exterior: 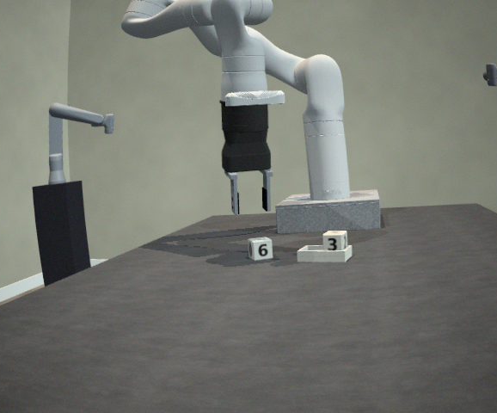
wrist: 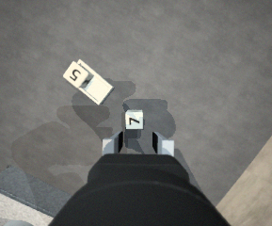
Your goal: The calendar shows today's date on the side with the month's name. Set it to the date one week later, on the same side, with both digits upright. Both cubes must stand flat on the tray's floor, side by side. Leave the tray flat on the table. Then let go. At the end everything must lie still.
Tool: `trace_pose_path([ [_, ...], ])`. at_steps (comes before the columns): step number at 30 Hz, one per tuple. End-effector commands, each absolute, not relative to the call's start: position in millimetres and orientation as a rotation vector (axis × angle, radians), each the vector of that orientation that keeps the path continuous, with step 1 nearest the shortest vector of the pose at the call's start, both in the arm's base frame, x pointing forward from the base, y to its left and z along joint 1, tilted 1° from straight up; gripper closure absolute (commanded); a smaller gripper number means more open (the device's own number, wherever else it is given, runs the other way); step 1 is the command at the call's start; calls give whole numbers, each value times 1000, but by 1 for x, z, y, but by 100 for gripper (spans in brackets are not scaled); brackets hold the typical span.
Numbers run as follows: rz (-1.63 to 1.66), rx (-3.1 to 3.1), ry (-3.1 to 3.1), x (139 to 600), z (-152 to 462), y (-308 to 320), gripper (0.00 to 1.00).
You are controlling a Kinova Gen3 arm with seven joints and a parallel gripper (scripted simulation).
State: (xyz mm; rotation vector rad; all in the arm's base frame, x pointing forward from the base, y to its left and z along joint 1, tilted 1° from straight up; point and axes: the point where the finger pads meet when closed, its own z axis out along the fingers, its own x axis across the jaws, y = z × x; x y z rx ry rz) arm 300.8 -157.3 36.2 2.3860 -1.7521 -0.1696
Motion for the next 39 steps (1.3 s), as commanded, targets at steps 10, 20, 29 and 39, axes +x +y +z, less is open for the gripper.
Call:
trace_pose_path([
  [10,-201,2368,-1690,313,39,-146,10],
  [20,-296,2283,-1633,315,37,-147,10],
  [29,-394,2178,-1559,316,38,-145,10],
  [39,-420,2152,-1541,316,37,-146,10],
])
